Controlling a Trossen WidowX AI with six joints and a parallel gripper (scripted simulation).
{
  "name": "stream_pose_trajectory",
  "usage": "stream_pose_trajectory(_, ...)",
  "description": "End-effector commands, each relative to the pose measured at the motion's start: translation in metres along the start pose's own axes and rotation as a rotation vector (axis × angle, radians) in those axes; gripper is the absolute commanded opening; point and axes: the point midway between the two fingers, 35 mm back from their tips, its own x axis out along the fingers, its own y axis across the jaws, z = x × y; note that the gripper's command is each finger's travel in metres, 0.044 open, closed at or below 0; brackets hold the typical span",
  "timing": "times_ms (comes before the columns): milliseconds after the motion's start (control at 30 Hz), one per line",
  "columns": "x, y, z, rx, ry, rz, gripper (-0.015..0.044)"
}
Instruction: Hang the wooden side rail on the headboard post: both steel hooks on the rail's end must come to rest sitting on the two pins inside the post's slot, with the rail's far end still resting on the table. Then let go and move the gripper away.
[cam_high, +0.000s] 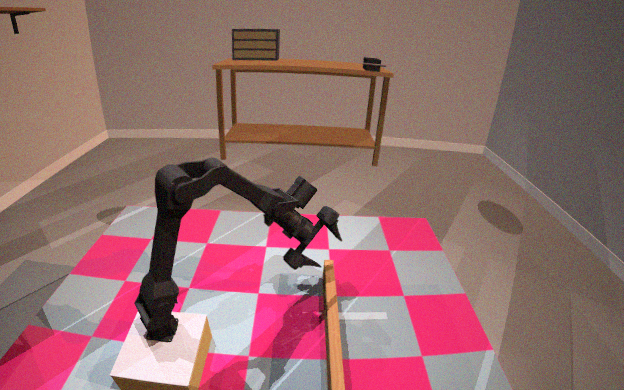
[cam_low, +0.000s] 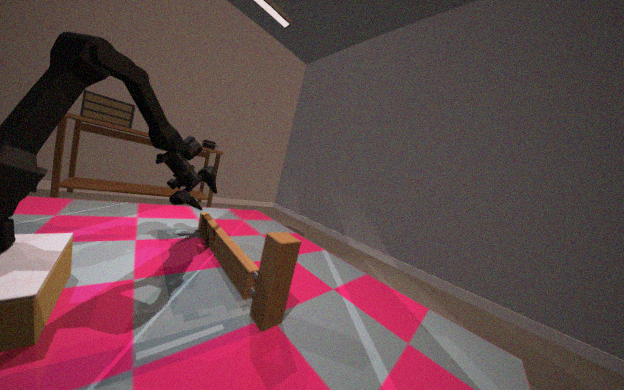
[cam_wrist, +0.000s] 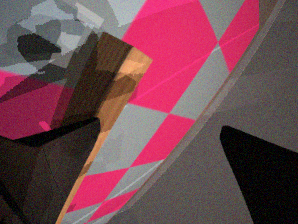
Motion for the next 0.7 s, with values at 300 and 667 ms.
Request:
stream_pose_trajectory(300, 0.038, 0.055, -0.122, 0.919, 0.087, -0.184, 0.044)
stream_pose_trajectory(667, 0.026, 0.139, -0.224, 1.593, 0.156, -0.436, 0.044)
